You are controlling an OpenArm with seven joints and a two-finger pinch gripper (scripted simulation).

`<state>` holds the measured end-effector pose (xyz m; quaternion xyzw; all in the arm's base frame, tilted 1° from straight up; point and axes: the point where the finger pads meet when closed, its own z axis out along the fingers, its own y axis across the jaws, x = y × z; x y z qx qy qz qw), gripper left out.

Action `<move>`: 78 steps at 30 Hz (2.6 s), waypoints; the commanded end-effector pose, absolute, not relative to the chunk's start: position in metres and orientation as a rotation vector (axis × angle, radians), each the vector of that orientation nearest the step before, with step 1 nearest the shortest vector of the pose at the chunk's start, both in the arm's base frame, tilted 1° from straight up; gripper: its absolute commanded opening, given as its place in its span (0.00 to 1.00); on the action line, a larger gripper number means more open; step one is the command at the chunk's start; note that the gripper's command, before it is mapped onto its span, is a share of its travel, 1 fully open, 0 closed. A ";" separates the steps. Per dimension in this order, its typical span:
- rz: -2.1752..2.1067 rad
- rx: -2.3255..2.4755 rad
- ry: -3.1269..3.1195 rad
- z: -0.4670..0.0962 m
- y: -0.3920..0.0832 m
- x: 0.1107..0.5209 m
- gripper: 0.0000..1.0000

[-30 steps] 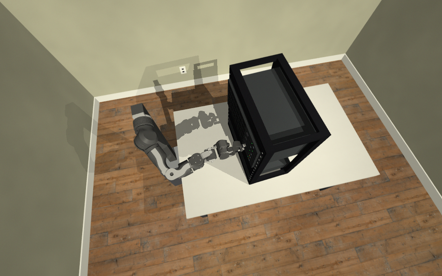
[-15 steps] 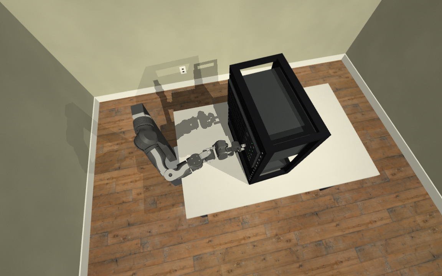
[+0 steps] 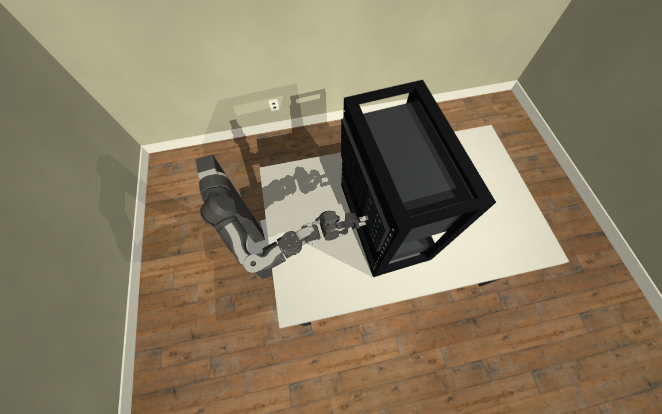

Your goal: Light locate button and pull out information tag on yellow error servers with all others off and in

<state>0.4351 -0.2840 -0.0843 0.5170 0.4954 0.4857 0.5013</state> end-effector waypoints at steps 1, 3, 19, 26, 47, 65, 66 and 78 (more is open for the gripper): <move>1.176 1.244 1.178 -0.079 -0.287 0.433 0.00; 1.176 1.244 1.177 -0.079 -0.287 0.428 0.00; 1.175 1.243 1.180 -0.079 -0.287 0.423 0.00; 1.174 1.243 1.182 -0.079 -0.286 0.421 0.00; 1.177 1.246 1.185 -0.080 -0.285 0.422 0.10; 1.176 1.242 1.178 -0.078 -0.286 0.401 0.10; 1.176 1.242 1.178 -0.078 -0.285 0.396 0.10; 1.177 1.241 1.179 -0.078 -0.284 0.372 0.00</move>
